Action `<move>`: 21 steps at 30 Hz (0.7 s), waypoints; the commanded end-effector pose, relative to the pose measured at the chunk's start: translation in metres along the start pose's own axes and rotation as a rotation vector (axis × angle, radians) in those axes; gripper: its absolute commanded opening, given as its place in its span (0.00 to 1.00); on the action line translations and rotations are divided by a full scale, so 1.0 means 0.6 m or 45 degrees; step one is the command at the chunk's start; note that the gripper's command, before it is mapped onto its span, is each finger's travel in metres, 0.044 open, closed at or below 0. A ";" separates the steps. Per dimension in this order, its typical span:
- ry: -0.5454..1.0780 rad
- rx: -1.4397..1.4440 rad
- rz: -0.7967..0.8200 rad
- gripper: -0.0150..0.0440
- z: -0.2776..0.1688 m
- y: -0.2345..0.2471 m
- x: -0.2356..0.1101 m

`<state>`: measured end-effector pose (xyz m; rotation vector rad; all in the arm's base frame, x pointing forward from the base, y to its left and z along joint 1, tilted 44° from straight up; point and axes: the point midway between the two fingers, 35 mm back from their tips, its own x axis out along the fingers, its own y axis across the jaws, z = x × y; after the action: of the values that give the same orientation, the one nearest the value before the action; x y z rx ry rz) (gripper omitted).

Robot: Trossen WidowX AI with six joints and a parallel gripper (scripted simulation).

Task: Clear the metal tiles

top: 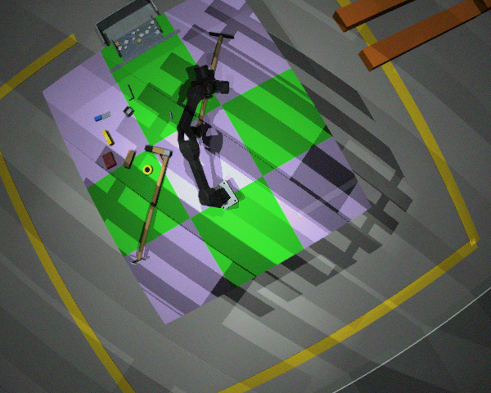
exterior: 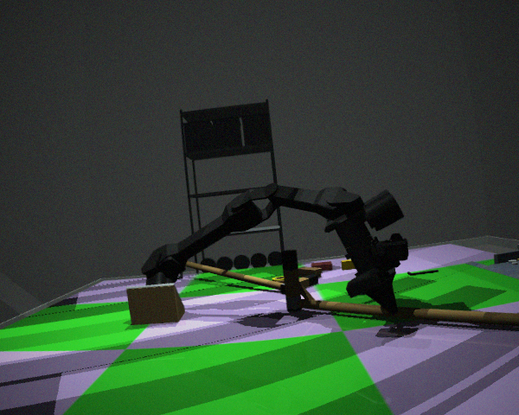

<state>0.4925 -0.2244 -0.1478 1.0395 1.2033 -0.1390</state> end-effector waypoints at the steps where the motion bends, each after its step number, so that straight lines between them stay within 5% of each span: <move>1: -0.035 -0.025 0.012 0.25 0.019 0.003 -0.033; 9: -0.064 -0.050 0.017 0.25 0.035 0.001 -0.071; 21: -0.003 -0.086 0.044 0.25 0.001 -0.052 -0.034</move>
<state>0.4790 -0.2536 -0.1312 0.9921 1.1614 -0.0930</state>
